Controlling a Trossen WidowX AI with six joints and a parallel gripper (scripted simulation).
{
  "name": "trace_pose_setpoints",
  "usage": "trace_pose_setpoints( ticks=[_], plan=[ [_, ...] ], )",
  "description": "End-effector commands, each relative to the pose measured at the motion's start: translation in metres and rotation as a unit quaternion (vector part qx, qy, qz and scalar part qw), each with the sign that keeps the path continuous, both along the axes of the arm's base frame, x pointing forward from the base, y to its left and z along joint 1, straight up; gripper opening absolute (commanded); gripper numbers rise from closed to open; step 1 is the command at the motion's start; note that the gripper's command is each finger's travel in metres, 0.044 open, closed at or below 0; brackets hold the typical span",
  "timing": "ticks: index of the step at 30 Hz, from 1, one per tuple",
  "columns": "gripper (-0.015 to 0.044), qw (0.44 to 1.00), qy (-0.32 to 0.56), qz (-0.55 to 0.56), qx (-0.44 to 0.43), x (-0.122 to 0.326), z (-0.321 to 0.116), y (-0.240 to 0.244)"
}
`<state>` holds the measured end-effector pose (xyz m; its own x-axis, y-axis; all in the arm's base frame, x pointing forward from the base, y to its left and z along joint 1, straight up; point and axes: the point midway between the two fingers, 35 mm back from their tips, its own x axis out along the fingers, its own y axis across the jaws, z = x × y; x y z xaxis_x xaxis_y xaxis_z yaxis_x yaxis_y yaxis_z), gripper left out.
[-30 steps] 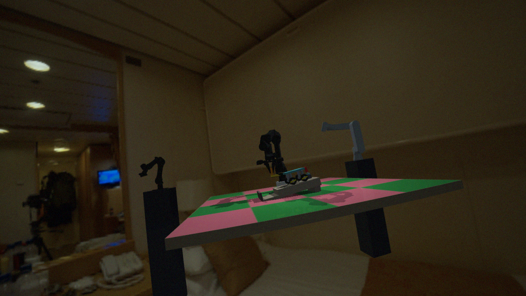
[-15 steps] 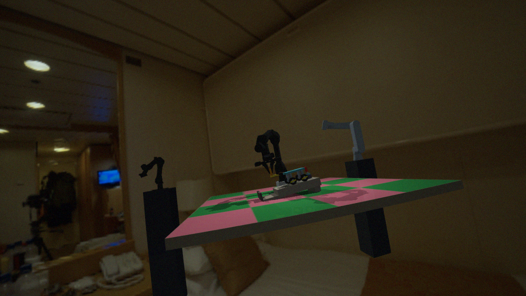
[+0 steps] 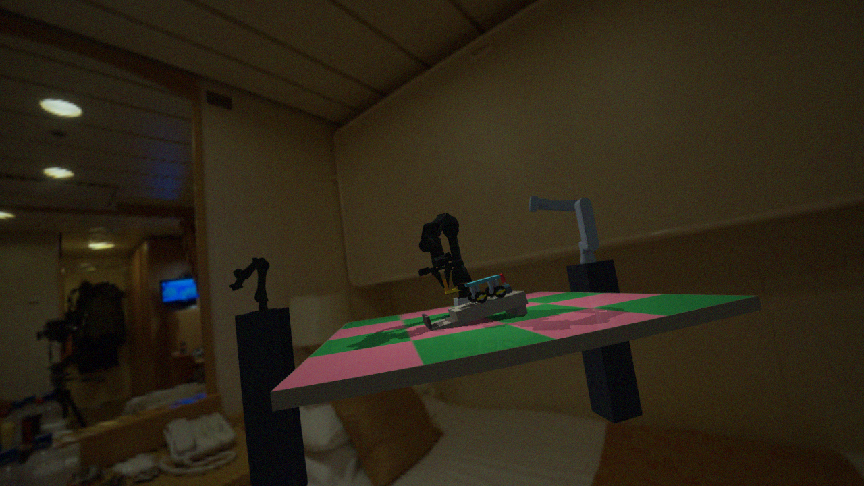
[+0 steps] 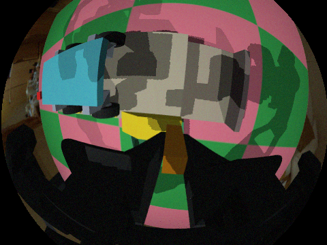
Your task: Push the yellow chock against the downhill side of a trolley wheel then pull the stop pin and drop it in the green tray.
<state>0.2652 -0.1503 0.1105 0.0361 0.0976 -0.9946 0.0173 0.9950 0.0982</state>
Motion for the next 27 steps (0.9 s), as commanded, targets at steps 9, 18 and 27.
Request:
trace_pose_setpoints(
  ticks=[9,18,27],
  plan=[
    [0.0000,1.000,0.002,-0.002,0.004,0.001,-0.030,0.003],
    [0.0000,1.000,0.002,-0.002,0.004,0.003,-0.050,0.006],
    [0.0000,1.000,0.002,-0.002,0.004,0.003,-0.058,0.008]
  ],
)
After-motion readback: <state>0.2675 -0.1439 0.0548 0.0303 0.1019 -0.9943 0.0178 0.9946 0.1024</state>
